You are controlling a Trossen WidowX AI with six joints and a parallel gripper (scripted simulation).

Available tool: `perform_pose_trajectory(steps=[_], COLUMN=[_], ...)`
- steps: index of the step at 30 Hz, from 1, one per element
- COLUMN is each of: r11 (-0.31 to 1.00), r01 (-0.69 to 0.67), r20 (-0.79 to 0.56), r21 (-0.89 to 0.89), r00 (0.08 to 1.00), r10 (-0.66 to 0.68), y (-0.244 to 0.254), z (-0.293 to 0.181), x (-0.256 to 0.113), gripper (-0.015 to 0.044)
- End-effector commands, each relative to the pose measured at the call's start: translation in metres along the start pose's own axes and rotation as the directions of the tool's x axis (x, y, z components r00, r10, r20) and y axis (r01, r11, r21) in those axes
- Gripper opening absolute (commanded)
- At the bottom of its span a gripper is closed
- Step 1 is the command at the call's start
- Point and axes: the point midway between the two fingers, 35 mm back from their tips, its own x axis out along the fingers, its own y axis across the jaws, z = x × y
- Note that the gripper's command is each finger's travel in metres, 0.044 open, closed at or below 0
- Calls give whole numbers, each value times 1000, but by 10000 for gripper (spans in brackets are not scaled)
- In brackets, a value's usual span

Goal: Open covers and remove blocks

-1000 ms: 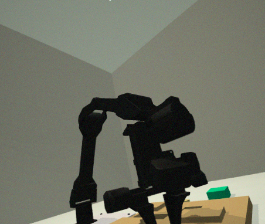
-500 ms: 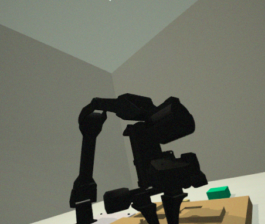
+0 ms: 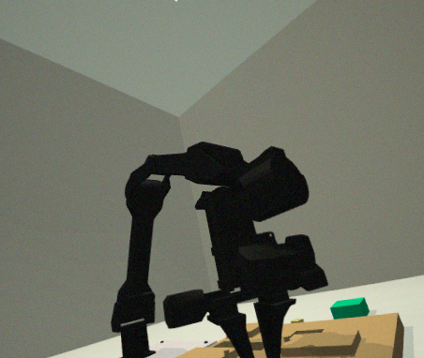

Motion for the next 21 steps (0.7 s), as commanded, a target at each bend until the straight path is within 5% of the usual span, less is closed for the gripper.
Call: perform_pose_trajectory(steps=[1,21], r11=[1000,1000], r01=[-6,-6], r20=[12,9], r21=[-1,-2], r00=[1000,1000], r10=[6,6], y=[1,0], z=[3,1], x=[-10,-35], gripper=[80,80])
